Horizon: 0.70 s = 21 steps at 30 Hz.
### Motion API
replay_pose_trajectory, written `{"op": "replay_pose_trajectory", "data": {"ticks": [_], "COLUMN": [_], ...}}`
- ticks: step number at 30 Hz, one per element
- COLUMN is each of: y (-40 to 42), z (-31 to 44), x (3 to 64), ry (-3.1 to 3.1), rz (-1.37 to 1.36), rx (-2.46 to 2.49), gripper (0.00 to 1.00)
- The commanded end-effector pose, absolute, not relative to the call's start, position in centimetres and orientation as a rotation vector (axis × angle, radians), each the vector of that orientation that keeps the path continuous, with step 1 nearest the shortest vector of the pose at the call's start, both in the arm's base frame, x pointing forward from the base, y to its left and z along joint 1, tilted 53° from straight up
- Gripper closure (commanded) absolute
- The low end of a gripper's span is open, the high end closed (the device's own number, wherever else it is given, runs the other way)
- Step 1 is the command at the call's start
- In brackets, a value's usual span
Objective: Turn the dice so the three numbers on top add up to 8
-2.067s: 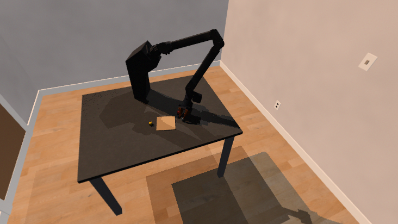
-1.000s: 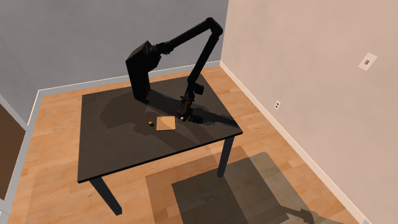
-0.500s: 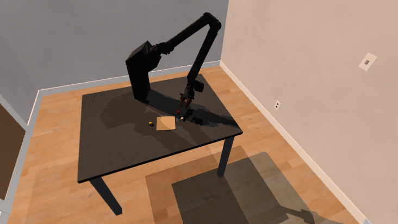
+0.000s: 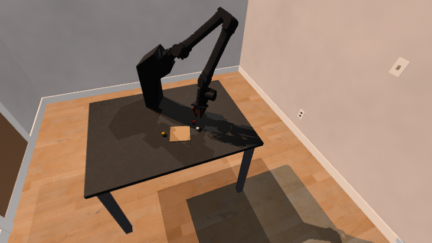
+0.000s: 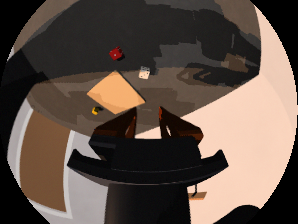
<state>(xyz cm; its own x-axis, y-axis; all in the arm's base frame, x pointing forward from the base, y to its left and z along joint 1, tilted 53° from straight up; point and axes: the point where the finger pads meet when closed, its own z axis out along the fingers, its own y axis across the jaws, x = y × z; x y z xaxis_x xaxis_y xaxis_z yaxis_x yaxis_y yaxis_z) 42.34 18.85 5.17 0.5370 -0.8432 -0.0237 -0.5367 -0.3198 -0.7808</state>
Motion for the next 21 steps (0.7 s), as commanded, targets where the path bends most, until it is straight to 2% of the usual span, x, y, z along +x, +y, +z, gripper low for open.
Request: {"op": "replay_pose_trajectory", "data": {"ticks": [1,6,11,12,21], "y": [17.2,16.2,17.3,17.3,17.3], "z": [4.4,4.7,5.7,5.8,5.2], "x": [43.2,43.7,43.2,43.1,43.3], "ry": [1.039,0.918,0.847,0.845,0.853], "rz": [-0.419,-0.209,-0.164,-0.166,-0.164], "rx": [-2.062,-2.040,-2.033,-2.032,-2.034], "gripper": [0.66,0.66,0.66,0.00,0.00]}}
